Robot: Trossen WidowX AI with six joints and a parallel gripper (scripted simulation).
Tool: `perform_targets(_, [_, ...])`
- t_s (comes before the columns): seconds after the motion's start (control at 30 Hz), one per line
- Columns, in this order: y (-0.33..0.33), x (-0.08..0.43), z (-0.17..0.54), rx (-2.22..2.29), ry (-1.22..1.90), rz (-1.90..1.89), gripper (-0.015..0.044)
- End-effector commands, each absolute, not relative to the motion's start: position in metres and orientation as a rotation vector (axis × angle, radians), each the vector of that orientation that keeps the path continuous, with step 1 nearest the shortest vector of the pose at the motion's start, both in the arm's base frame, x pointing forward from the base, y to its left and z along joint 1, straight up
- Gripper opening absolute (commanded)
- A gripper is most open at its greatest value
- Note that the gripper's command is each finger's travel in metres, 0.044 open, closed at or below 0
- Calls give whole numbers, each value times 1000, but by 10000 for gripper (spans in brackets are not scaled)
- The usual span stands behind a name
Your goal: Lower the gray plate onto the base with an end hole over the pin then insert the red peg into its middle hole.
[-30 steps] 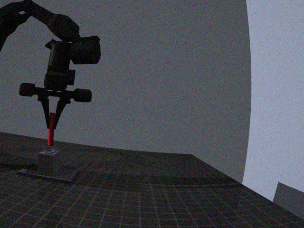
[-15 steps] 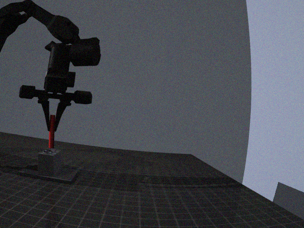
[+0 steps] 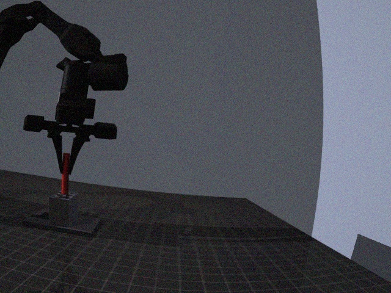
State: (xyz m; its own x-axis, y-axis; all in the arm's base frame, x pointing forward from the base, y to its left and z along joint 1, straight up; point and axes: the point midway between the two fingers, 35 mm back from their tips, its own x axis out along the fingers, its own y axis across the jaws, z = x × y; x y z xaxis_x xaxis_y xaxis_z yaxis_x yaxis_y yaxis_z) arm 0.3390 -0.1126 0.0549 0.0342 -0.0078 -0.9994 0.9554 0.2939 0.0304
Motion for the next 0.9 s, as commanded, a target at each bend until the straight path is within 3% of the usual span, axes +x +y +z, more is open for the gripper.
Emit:
perform_targets(0.0, [-113, 339, 56, 994, 1300, -969, 0])
perform_targets(0.87, [-112, 339, 53, 992, 1302, -969, 0])
